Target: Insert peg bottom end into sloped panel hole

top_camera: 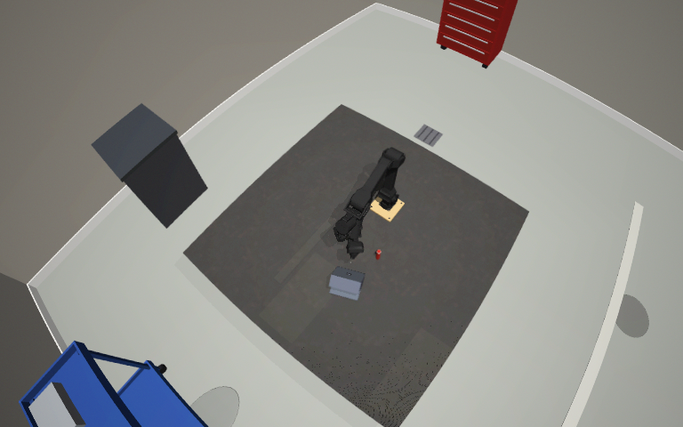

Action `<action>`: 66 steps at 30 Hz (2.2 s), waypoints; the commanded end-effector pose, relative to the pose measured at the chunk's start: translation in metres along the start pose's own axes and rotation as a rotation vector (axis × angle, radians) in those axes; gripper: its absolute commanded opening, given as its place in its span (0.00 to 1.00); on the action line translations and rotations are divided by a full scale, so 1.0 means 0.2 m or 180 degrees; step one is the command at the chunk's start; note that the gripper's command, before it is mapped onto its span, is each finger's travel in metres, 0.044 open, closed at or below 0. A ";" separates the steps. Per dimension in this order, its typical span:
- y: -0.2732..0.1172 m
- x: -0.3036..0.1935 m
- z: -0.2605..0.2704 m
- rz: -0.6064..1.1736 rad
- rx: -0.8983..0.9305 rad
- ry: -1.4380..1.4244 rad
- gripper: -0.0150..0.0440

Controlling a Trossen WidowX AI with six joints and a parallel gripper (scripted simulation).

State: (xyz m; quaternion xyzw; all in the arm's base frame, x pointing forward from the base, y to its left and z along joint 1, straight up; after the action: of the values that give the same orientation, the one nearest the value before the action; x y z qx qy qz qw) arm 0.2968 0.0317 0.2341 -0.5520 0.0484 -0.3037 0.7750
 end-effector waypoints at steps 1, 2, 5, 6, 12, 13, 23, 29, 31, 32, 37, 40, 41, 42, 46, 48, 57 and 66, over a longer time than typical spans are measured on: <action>0.01 -0.04 0.05 0.0126 -0.0106 -0.0204 1.00; 0.01 -0.05 0.06 0.0164 -0.0134 -0.0256 1.00; 0.02 -0.09 0.10 0.0278 -0.0216 -0.0413 1.00; 0.03 -0.10 0.11 0.0316 -0.0243 -0.0466 1.00; 0.04 -0.18 0.18 0.0533 -0.0405 -0.0787 1.00; 0.05 -0.19 0.19 0.0568 -0.0431 -0.0841 1.00; 0.06 -0.32 0.29 0.0907 -0.0700 -0.1396 1.00; 0.06 -0.41 0.34 0.1101 -0.0864 -0.1744 1.00; 0.06 -0.43 0.35 0.1159 -0.0914 -0.1851 1.00; 0.06 -0.44 0.36 0.1174 -0.0927 -0.1879 1.00; 0.06 -0.44 0.36 0.1179 -0.0931 -0.1889 1.00; 0.07 -0.45 0.35 0.1178 -0.0931 -0.1889 1.00; 0.08 -0.45 0.35 0.1178 -0.0931 -0.1889 1.00; 0.09 -0.45 0.35 0.1178 -0.0931 -0.1889 1.00; 0.12 -0.46 0.34 0.1178 -0.0931 -0.1889 1.00; 0.13 -0.46 0.33 0.1178 -0.0931 -0.1889 1.00; 0.20 -0.48 0.31 0.1178 -0.0931 -0.1889 1.00; 0.27 -0.50 0.28 0.1178 -0.0931 -0.1889 1.00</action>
State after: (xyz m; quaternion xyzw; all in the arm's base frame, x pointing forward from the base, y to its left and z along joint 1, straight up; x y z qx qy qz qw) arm 0.2615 0.1409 0.1884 -0.7004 -0.0347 0.0230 0.7126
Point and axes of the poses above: the point midway between the two fingers, 35 mm back from their tips, its own y axis out along the fingers, its own z axis across the jaws, x = y × z, the point moved 10 cm from there along -y, back along the fingers, and after that the axes turned 15 degrees about -y, right-handed, at the moved point
